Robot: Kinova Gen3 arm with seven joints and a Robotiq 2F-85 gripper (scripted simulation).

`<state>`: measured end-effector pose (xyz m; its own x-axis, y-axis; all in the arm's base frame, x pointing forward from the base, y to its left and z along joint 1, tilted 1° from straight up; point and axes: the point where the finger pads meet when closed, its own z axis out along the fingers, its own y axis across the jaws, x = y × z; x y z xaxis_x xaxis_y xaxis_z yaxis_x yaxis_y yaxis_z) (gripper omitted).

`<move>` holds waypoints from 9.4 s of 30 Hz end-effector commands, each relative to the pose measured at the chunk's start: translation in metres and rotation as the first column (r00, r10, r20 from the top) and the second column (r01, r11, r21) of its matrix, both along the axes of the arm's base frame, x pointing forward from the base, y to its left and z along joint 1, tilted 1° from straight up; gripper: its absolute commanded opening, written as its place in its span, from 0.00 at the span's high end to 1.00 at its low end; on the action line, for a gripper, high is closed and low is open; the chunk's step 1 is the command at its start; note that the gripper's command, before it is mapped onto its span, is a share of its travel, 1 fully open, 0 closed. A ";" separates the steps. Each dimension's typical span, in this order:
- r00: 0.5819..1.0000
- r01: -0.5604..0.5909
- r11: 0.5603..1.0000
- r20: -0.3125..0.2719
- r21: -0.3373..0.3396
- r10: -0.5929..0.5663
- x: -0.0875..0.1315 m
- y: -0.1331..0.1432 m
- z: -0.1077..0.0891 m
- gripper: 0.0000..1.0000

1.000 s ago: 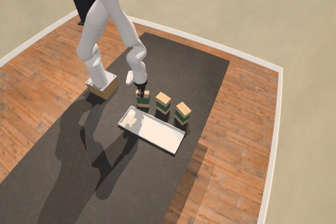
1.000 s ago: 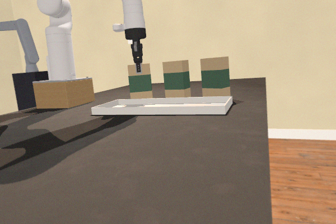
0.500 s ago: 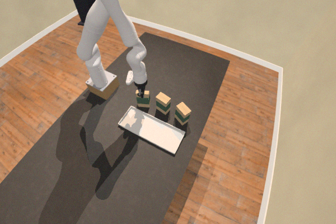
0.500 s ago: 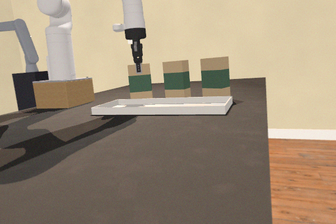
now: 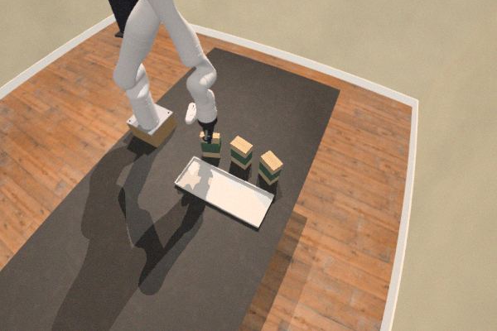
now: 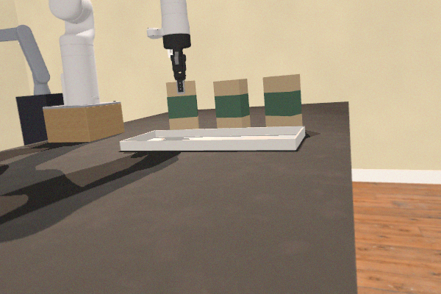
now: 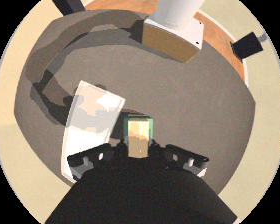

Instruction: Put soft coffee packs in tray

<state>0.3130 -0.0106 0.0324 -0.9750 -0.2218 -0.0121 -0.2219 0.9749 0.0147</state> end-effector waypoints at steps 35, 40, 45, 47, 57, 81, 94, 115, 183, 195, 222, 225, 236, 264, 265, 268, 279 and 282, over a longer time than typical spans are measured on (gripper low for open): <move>1.000 -0.002 1.000 0.010 0.000 0.002 0.002 -0.001 0.047 0.75; 1.000 -0.002 1.000 0.010 0.000 0.002 0.001 -0.008 0.047 0.75; 1.000 -0.002 1.000 0.010 0.000 0.002 -0.002 -0.026 0.046 0.75; 1.000 -0.002 1.000 0.010 0.000 0.002 -0.004 -0.035 0.046 0.75; 1.000 -0.002 1.000 0.010 0.000 0.002 -0.011 -0.079 0.045 0.75; 1.000 -0.002 1.000 0.010 0.000 0.002 -0.021 -0.138 0.044 0.75; 1.000 -0.002 1.000 0.010 0.000 0.002 -0.021 -0.138 0.043 0.75; 1.000 -0.002 1.000 0.010 0.000 0.002 -0.021 -0.137 0.009 0.75; 1.000 -0.002 1.000 0.010 0.000 0.002 -0.020 -0.137 -0.005 0.17; 1.000 -0.002 1.000 0.010 0.000 0.002 -0.020 -0.137 -0.005 0.17; 1.000 -0.002 1.000 0.010 0.000 0.002 -0.020 -0.137 -0.003 0.17; 1.000 -0.002 1.000 0.010 0.000 0.002 -0.021 -0.137 0.003 0.17; 1.000 -0.002 1.000 0.010 0.000 0.002 -0.021 -0.138 0.047 0.17; 1.000 0.021 1.000 0.010 0.001 -0.021 -0.015 -0.135 0.069 0.17; 1.000 0.029 1.000 0.010 0.002 -0.029 -0.013 -0.134 0.069 0.17; 0.998 0.063 0.998 0.009 0.003 -0.063 -0.002 -0.129 0.069 0.17; 0.972 0.234 0.972 0.004 0.007 -0.234 0.048 -0.098 0.070 0.17; 0.954 0.300 0.954 0.002 0.008 -0.300 0.068 -0.082 0.070 0.17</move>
<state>0.3634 -0.1096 0.1055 -0.9957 0.0900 -0.0222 0.0894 0.9956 0.0294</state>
